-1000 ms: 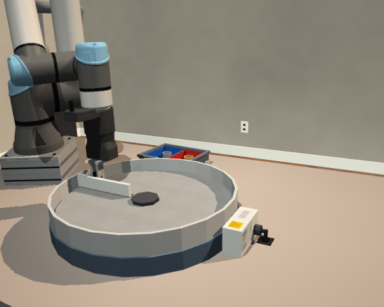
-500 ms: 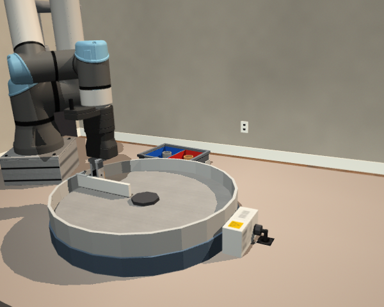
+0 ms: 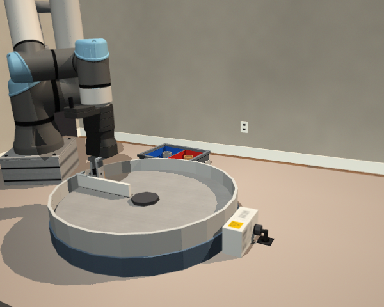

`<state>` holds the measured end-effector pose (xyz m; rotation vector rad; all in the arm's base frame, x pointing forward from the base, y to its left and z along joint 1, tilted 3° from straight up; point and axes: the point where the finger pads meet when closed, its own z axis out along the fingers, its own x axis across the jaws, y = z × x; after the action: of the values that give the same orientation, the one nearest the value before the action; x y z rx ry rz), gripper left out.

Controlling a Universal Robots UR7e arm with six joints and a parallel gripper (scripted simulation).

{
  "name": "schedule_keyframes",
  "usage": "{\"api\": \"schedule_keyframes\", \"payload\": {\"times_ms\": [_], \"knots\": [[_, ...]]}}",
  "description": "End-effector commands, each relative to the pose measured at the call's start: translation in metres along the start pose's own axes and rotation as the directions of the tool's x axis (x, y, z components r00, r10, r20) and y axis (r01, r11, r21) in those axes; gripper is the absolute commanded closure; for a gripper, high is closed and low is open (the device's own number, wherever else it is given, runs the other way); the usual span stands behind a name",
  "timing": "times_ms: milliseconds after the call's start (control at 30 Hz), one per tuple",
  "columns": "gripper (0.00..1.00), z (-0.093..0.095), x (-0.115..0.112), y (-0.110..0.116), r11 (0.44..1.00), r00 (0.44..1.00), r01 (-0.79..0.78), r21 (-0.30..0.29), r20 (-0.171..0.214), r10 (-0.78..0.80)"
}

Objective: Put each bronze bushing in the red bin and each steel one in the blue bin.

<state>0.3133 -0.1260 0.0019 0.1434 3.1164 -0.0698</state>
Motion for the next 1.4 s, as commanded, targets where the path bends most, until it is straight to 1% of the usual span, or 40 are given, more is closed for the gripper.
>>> {"api": "schedule_keyframes", "payload": {"times_ms": [0,300,733,1367], "knots": [[1.00,-0.0031,-0.0003,-0.0002,1.000,1.000,0.000,0.001,0.001,0.000],[1.00,-0.0031,-0.0003,-0.0002,1.000,1.000,0.000,0.001,0.001,0.000],[1.00,-0.0091,-0.0003,-0.0002,1.000,1.000,0.000,0.001,0.001,0.000],[1.00,-0.0126,-0.0003,-0.0002,1.000,1.000,0.000,0.001,0.001,0.000]]}}
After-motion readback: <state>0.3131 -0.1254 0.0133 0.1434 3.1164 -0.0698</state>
